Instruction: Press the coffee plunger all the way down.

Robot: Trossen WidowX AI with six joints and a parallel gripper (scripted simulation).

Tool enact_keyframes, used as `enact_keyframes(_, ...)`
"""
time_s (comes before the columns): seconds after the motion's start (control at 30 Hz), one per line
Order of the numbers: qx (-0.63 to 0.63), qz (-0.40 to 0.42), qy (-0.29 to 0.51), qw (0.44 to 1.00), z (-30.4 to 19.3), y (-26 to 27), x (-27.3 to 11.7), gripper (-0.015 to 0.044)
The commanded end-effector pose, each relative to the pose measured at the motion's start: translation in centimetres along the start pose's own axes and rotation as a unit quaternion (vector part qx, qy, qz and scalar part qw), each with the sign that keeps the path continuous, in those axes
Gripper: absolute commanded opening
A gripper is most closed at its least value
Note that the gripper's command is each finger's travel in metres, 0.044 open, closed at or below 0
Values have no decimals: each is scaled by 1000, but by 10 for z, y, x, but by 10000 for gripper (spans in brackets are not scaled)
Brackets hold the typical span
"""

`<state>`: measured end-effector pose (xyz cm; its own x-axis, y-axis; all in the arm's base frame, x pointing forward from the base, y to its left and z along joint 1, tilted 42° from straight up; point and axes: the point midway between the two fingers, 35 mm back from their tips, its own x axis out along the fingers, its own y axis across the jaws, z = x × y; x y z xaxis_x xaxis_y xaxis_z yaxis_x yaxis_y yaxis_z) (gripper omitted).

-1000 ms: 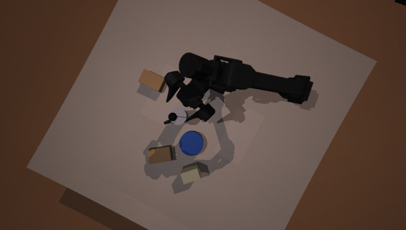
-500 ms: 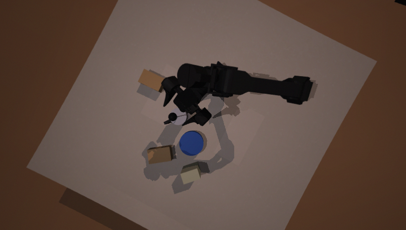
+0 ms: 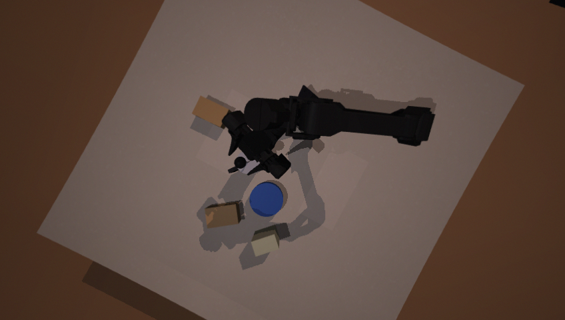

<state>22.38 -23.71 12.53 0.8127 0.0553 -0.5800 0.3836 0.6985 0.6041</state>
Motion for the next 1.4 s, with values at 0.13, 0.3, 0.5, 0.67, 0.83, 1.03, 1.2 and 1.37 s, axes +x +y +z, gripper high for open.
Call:
enact_keyframes(0.13,5,-2,2,1000,-1,-2,1,145)
enact_keyframes(0.3,5,-2,2,1000,-1,-2,1,125)
enact_keyframes(0.5,5,-2,2,1000,-2,-2,2,125)
enact_keyframes(0.67,4,-2,2,1000,-7,-2,6,125)
enact_keyframes(0.83,4,-2,2,1000,-13,-3,11,125)
enact_keyframes(1.03,4,-2,3,1000,-21,-4,17,125)
enact_keyframes(1.2,4,-2,3,1000,-27,-4,22,125)
enact_keyframes(1.37,4,-2,3,1000,-34,-5,27,125)
